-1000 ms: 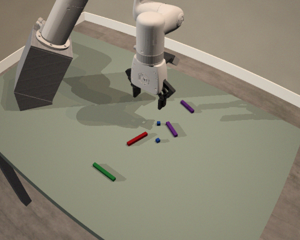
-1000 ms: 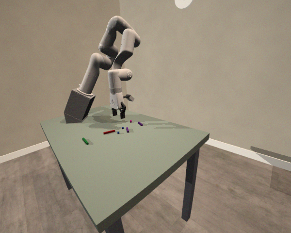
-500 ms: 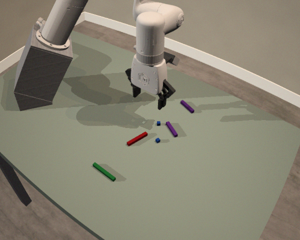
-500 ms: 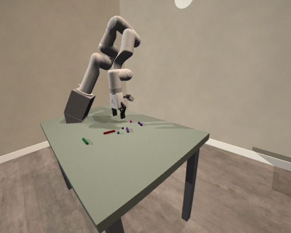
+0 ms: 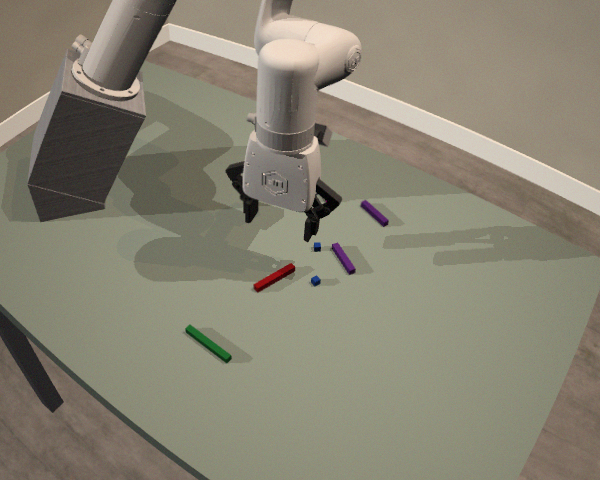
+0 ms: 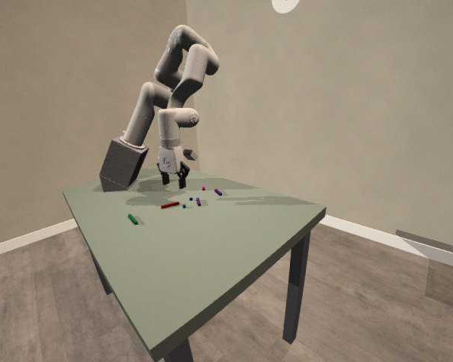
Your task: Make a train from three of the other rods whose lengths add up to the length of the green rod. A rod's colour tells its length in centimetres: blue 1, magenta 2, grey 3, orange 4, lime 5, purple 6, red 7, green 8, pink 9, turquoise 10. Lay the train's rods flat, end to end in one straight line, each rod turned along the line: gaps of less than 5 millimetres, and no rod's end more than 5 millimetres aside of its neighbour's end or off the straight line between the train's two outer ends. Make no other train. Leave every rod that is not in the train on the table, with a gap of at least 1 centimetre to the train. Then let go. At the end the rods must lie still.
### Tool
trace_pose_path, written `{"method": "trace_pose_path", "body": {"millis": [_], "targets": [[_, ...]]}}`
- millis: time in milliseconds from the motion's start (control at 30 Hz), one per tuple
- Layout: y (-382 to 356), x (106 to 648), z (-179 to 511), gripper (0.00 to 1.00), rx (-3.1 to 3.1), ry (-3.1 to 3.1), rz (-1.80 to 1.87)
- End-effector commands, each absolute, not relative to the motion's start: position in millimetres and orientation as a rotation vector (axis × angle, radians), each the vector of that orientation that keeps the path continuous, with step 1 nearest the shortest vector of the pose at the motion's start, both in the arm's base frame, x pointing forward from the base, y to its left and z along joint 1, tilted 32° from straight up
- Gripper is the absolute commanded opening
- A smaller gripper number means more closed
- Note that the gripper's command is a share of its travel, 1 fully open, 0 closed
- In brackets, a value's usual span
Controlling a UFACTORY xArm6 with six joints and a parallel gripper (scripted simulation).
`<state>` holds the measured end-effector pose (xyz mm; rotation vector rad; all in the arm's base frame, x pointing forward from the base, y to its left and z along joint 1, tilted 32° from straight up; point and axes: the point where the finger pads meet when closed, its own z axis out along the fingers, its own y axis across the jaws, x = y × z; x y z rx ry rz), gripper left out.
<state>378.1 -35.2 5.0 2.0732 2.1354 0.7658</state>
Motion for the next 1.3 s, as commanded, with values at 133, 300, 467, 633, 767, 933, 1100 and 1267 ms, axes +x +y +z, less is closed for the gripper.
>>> {"method": "trace_pose_path", "body": {"millis": [133, 300, 467, 633, 767, 933, 1100, 1267], "targets": [[-90, 378, -19, 1.0, 1.758, 2.315, 0.772], [-115, 371, -30, 1.0, 1.621, 2.385, 0.758], [-138, 363, -41, 1.0, 1.484, 2.446, 0.747], [-156, 355, -50, 1.0, 1.379, 2.485, 0.74], [-160, 352, -52, 1.0, 1.349, 2.495, 0.738], [-160, 352, -52, 1.0, 1.349, 2.495, 0.738], [-160, 352, -52, 1.0, 1.349, 2.495, 0.738], [-160, 352, -52, 1.0, 1.349, 2.495, 0.738]]}}
